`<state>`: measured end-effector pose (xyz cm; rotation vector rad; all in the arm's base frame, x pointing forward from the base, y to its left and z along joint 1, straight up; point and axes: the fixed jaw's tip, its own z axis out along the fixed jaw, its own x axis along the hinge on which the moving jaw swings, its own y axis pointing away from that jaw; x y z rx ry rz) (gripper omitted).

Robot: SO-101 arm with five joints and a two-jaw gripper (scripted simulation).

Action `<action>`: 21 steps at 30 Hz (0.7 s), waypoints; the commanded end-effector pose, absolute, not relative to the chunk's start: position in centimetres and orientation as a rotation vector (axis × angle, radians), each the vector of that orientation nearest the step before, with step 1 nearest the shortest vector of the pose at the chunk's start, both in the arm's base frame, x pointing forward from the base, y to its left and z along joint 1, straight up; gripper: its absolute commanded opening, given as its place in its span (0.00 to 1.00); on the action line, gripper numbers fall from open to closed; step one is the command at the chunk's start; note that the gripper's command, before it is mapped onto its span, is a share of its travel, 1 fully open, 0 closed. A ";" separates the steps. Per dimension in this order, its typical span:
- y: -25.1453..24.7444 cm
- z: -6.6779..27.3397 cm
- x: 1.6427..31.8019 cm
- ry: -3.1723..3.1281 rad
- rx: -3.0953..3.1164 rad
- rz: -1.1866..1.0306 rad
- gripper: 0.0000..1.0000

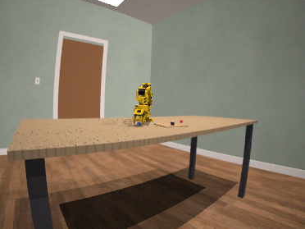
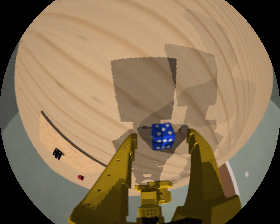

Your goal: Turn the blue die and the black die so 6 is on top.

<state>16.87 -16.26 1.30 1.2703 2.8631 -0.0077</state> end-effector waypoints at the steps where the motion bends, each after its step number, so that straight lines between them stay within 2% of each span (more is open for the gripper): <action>1: -16.5 1.7 17.3 2.831 1.258 -0.026 0.25; 21: -16.6 1.7 17.1 2.832 1.258 -0.027 0.21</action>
